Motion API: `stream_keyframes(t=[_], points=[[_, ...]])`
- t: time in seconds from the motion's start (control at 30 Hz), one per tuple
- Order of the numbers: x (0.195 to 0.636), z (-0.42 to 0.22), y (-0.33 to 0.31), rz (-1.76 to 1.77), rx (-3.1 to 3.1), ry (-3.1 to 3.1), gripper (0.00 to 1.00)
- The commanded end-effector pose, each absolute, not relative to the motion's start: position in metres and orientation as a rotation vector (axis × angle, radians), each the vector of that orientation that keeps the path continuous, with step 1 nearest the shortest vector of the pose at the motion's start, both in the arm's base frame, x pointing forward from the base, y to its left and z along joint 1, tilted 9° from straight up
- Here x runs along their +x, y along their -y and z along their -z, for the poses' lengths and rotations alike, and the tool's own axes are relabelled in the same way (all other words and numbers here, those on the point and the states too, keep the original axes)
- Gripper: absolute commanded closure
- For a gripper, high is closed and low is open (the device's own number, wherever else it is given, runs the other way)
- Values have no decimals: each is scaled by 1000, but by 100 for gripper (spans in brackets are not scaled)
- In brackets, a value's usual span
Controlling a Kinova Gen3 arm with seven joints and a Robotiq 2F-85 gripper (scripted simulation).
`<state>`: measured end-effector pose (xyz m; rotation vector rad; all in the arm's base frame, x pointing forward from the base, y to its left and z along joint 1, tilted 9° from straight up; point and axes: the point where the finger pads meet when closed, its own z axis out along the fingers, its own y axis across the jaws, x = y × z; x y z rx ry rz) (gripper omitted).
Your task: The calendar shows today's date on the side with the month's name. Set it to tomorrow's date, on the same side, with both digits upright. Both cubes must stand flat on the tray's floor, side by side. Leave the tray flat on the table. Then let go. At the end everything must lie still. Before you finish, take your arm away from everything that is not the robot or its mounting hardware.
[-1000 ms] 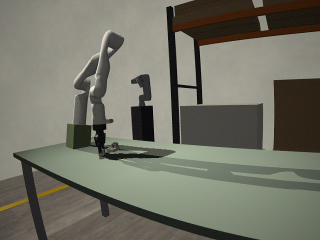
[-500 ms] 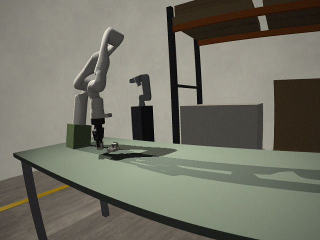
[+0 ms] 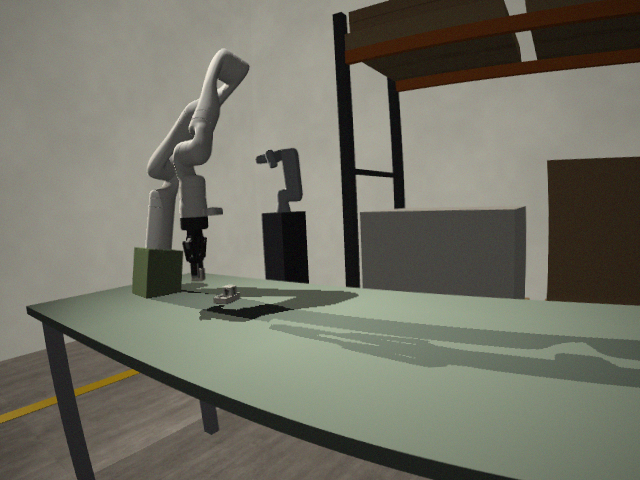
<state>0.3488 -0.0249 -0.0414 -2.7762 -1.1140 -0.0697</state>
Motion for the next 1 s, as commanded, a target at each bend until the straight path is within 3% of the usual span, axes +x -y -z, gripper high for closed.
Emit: stream_keyframes(t=[0.0,0.97], points=[[351,33,20,84,-2769,1125,72],[351,26,21,84,-2746,1177,72]])
